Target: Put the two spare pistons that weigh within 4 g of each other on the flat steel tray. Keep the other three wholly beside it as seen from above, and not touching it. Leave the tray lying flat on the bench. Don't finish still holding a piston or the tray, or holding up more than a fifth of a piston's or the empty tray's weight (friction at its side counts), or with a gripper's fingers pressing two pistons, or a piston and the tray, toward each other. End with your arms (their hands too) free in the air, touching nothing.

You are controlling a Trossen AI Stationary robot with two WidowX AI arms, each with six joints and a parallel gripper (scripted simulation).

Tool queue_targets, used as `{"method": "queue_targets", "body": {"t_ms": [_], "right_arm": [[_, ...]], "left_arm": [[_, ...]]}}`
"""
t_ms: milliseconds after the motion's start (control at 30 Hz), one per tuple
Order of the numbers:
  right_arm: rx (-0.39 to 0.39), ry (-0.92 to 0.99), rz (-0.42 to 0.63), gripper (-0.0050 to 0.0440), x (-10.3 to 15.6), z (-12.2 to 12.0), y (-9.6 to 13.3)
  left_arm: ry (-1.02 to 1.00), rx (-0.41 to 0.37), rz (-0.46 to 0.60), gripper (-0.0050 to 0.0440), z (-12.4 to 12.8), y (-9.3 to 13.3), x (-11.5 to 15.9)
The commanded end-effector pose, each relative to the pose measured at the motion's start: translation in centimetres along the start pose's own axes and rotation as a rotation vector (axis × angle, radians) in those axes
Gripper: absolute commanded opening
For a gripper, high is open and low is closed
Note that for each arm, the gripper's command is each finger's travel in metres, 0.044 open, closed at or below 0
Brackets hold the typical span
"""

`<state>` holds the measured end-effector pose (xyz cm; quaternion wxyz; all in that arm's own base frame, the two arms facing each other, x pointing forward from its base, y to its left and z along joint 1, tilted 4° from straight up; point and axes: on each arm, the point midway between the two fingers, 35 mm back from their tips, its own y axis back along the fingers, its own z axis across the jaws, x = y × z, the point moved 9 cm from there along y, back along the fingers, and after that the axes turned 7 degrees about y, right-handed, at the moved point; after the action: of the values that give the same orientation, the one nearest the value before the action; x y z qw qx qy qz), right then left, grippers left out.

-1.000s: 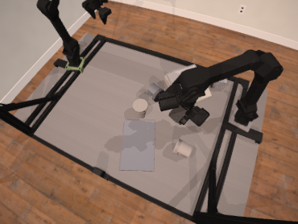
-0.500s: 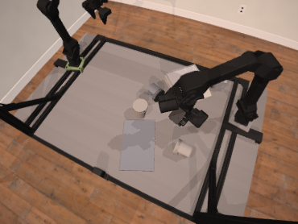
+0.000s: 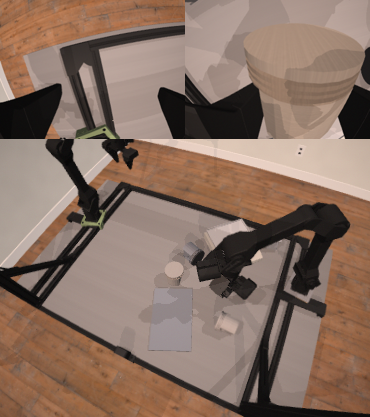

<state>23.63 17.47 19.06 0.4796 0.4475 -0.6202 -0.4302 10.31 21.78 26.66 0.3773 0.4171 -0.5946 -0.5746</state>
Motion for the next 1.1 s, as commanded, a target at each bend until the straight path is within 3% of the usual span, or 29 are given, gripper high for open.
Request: {"method": "queue_targets", "body": {"t_ms": [0, 1067], "right_arm": [[0.001, 0.003, 0.009, 0.0158, 0.0, 0.0, -0.8], [0.001, 0.003, 0.009, 0.0158, -0.5, 0.3, -5.4]], "left_arm": [[-0.001, 0.002, 0.001, 0.044, 0.0, 0.0, 0.0], [-0.001, 0.002, 0.001, 0.044, 0.0, 0.0, 0.0]]}}
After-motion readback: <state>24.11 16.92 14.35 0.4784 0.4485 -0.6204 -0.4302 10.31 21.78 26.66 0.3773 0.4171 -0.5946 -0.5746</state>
